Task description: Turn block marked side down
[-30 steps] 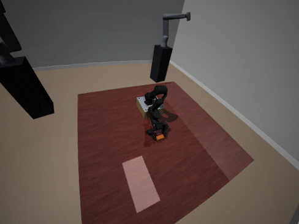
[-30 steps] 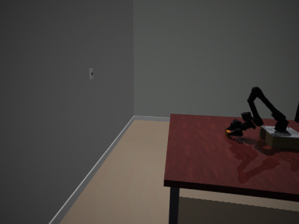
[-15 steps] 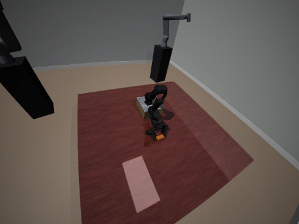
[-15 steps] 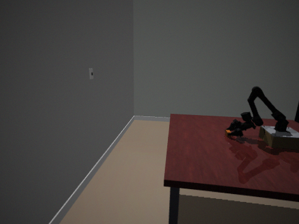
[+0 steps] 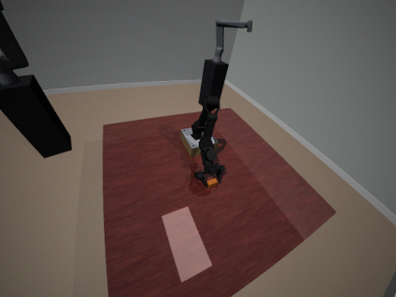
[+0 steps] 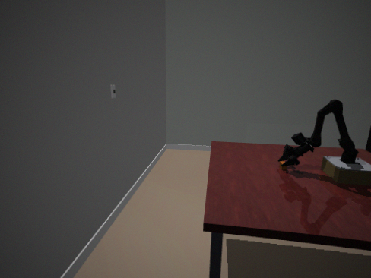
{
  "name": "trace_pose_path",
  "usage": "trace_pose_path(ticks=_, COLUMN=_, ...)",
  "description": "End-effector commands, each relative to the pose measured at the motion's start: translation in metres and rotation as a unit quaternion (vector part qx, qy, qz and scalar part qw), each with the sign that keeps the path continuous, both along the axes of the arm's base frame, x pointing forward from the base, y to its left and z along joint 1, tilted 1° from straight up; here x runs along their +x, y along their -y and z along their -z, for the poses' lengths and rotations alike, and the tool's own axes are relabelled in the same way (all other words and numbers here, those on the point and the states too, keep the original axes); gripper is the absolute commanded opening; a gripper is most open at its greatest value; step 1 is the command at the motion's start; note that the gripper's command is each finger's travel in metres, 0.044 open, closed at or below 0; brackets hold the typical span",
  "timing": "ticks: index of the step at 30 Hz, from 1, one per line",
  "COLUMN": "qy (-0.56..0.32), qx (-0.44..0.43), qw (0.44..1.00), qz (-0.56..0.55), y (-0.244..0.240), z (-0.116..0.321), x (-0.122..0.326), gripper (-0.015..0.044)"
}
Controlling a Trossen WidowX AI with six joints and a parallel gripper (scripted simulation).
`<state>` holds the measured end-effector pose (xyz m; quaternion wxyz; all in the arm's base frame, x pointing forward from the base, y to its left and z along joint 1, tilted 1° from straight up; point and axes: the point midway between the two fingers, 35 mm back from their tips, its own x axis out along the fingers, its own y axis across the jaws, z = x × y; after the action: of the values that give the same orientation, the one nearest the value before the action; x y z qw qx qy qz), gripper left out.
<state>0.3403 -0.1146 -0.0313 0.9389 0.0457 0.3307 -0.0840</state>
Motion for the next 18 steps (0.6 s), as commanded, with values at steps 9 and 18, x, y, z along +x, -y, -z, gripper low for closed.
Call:
trace_pose_path(ticks=9, qy=-0.134, qx=0.02, qw=0.991, qz=-0.007, y=-0.01, z=-0.059, x=-0.031, gripper=0.044)
trace_pose_path(ticks=18, qy=-0.134, qx=0.02, qw=0.991, qz=-0.007, y=-0.01, z=-0.059, x=-0.031, gripper=0.044)
